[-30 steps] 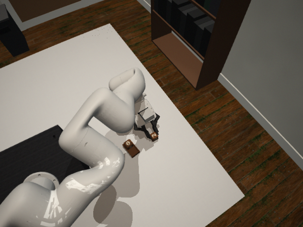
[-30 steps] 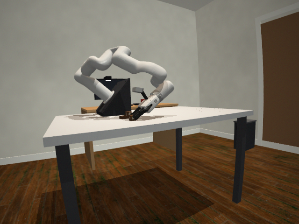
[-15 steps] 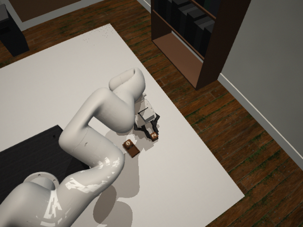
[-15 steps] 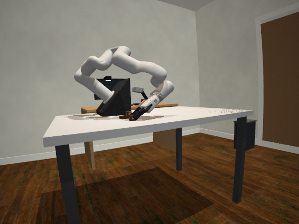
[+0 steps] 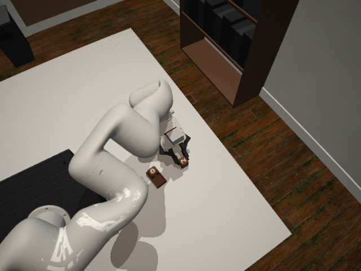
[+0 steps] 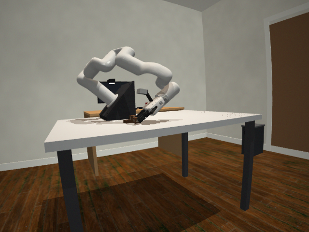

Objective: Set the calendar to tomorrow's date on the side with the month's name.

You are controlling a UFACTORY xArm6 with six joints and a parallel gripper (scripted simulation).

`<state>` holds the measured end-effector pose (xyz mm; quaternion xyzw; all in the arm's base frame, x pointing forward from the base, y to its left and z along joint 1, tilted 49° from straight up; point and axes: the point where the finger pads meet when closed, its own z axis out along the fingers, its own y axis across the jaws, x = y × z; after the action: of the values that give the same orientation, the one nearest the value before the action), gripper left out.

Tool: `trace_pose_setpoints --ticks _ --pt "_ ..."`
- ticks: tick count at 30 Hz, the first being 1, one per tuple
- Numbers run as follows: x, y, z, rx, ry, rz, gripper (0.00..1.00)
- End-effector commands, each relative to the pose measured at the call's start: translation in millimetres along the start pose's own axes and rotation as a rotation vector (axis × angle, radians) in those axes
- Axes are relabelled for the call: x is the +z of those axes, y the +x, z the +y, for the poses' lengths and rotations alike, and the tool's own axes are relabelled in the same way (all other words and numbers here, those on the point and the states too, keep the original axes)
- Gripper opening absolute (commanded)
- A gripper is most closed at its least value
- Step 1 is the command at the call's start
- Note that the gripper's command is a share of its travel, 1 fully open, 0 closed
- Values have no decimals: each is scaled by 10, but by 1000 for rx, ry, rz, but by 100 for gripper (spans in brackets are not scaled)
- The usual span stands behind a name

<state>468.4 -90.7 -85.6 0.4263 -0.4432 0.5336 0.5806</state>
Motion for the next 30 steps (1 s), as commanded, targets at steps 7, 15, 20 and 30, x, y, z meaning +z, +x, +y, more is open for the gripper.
trace_pose_setpoints --ticks 7,15,20,30 --pt "-246 351 -12 4 1 -2 27" --pt "-346 494 -11 4 1 -2 27" --pt "-362 518 -11 4 1 -2 27" --pt "-361 518 -13 4 1 -7 27"
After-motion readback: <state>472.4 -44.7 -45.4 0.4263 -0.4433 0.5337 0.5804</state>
